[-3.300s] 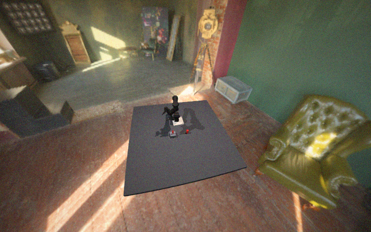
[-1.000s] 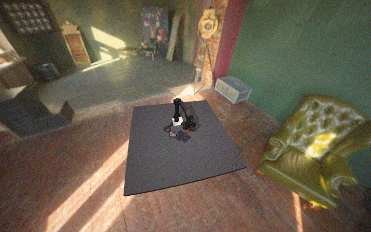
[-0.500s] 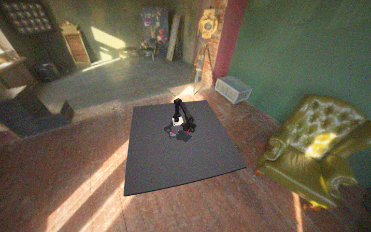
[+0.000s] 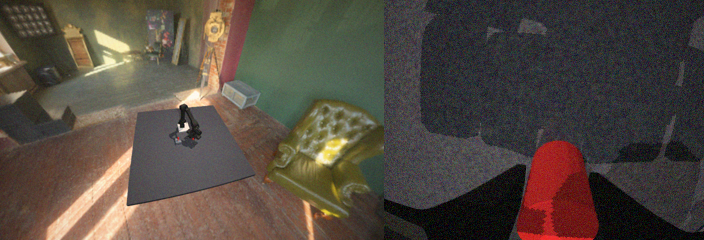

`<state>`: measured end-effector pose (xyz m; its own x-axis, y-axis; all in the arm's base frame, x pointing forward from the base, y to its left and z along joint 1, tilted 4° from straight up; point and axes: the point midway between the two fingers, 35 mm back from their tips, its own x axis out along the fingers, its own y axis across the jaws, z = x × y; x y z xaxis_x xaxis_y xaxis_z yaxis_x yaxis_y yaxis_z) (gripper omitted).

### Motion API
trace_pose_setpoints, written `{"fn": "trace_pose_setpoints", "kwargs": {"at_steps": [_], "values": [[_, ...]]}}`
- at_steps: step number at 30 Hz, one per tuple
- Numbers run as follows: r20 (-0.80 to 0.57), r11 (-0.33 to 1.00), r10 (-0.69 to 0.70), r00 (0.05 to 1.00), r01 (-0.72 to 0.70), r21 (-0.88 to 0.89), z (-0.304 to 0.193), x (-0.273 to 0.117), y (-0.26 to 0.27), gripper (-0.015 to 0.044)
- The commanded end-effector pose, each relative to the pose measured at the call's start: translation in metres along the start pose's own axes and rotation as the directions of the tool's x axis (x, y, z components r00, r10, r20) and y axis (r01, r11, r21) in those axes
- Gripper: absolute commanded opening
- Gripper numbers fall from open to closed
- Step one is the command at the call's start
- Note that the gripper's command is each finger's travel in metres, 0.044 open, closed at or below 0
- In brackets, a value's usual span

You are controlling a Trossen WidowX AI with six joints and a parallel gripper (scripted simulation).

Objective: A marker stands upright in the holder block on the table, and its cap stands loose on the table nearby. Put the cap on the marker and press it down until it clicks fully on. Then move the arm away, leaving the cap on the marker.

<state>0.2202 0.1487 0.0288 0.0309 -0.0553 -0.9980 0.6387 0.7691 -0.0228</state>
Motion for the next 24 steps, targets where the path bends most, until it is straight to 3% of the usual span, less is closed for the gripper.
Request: {"fn": "trace_pose_setpoints", "kwargs": {"at_steps": [1, 5, 8, 24], "values": [[-0.005, 1.000, 0.000, 1.000, 0.000, -0.006, -0.001, 0.001, -0.001, 0.0106], [-0.005, 1.000, 0.000, 1.000, 0.000, -0.006, -0.001, 0.001, 0.000, 0.0080], [-0.005, 1.000, 0.000, 1.000, 0.000, -0.006, -0.001, -0.002, 0.000, 0.0001], [-0.006, 1.000, 0.001, 1.000, -0.001, -0.009, 0.000, -0.044, 0.001, 0.0000]]}}
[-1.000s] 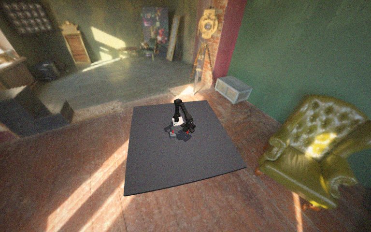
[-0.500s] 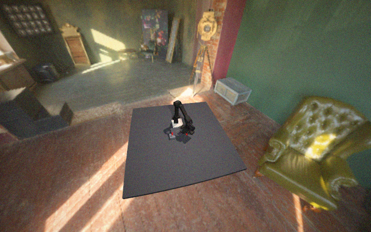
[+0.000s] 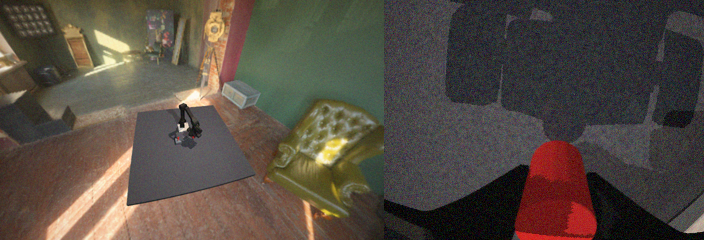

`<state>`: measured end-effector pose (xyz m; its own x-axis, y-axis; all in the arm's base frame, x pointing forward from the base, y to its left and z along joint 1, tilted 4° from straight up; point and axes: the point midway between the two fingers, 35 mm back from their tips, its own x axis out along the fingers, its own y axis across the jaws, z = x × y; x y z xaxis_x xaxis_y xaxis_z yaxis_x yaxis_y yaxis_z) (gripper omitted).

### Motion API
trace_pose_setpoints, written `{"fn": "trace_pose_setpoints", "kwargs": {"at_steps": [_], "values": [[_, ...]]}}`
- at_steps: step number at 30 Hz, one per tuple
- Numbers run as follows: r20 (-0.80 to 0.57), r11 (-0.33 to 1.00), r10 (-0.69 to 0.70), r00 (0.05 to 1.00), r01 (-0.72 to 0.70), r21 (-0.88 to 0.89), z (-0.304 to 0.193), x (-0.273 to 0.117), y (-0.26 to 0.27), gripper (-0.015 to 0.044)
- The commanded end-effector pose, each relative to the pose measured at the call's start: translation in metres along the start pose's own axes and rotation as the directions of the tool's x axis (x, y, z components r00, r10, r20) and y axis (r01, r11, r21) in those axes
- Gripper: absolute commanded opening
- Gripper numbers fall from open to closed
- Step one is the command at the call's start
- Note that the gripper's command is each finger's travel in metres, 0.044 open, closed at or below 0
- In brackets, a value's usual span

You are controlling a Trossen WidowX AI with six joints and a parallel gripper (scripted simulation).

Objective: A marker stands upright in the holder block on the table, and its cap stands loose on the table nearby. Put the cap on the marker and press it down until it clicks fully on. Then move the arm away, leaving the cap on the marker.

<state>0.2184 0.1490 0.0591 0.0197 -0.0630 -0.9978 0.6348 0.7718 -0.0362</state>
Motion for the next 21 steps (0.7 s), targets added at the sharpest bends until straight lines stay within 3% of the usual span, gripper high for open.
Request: {"fn": "trace_pose_setpoints", "kwargs": {"at_steps": [1, 21], "values": [[-0.002, 1.000, 0.014, 1.000, -0.014, -0.003, 0.000, -0.016, 0.002, 0.0000], [0.000, 1.000, 0.021, 1.000, -0.021, -0.003, 0.027, -0.036, -0.008, 0.0000]]}}
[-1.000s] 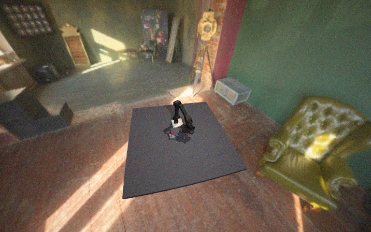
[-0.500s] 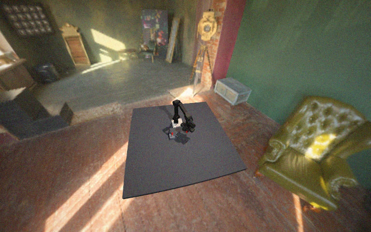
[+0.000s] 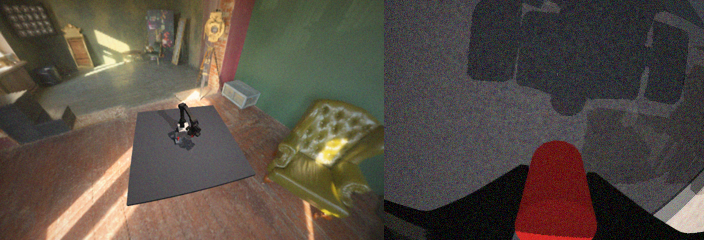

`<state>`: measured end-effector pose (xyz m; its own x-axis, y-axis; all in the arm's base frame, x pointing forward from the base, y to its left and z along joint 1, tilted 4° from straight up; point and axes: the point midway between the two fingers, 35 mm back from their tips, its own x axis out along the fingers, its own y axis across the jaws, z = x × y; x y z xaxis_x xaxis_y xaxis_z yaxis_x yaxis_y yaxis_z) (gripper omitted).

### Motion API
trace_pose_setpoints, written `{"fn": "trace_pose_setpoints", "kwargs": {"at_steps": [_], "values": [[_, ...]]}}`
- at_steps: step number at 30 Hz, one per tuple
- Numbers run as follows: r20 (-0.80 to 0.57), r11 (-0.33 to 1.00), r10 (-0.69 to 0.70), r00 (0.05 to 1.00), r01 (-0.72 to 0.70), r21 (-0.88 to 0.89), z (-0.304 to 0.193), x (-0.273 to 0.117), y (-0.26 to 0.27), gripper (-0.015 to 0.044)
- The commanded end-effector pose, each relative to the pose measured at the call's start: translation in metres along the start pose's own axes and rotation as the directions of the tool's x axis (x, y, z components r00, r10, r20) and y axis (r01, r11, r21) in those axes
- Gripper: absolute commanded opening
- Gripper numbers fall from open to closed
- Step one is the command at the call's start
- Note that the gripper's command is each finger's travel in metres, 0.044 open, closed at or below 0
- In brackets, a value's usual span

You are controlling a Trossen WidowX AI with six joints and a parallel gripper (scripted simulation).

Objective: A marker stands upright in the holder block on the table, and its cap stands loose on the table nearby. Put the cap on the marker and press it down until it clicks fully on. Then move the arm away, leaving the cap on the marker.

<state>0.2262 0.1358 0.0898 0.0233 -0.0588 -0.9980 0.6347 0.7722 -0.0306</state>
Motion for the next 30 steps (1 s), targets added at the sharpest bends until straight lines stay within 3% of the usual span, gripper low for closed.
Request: {"fn": "trace_pose_setpoints", "kwargs": {"at_steps": [1, 30], "values": [[0.000, 1.000, 0.016, 1.000, -0.016, -0.003, 0.013, -0.007, -0.002, 0.0000], [0.007, 1.000, 0.021, 1.000, -0.021, -0.004, 0.087, -0.034, -0.045, 0.0000]]}}
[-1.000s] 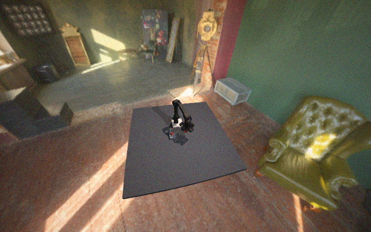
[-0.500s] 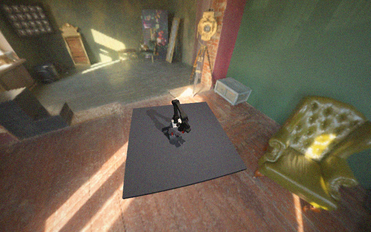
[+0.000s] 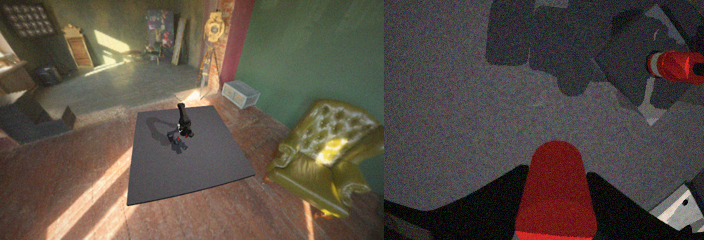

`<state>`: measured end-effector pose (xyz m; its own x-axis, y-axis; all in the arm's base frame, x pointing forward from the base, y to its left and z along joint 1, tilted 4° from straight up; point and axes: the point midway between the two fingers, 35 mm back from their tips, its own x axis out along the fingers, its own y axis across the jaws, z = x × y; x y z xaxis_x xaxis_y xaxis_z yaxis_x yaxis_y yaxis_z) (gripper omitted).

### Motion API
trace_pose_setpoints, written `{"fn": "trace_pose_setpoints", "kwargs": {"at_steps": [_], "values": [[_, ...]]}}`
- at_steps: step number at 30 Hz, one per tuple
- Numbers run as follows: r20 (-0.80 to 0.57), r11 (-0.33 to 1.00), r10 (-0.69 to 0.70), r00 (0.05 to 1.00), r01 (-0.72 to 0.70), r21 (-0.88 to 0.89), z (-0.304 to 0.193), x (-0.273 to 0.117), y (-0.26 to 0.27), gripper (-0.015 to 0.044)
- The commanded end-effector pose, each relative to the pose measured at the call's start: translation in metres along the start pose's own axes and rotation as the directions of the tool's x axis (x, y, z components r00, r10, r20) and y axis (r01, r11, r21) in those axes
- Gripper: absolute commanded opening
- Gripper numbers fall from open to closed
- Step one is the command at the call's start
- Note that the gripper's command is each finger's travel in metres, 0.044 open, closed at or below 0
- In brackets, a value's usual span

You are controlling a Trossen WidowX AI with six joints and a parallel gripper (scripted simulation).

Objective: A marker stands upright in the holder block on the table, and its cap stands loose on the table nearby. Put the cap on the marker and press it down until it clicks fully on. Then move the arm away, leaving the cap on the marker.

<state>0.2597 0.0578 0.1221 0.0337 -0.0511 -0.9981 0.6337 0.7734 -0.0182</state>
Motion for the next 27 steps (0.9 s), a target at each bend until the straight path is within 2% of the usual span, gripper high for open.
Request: {"fn": "trace_pose_setpoints", "kwargs": {"at_steps": [1, 27], "values": [[0.004, 1.000, 0.008, 1.000, -0.008, -0.003, 0.013, -0.008, -0.007, 0.0000], [0.008, 1.000, -0.013, 1.000, 0.013, 0.000, 0.062, -0.033, -0.068, 0.0000]]}}
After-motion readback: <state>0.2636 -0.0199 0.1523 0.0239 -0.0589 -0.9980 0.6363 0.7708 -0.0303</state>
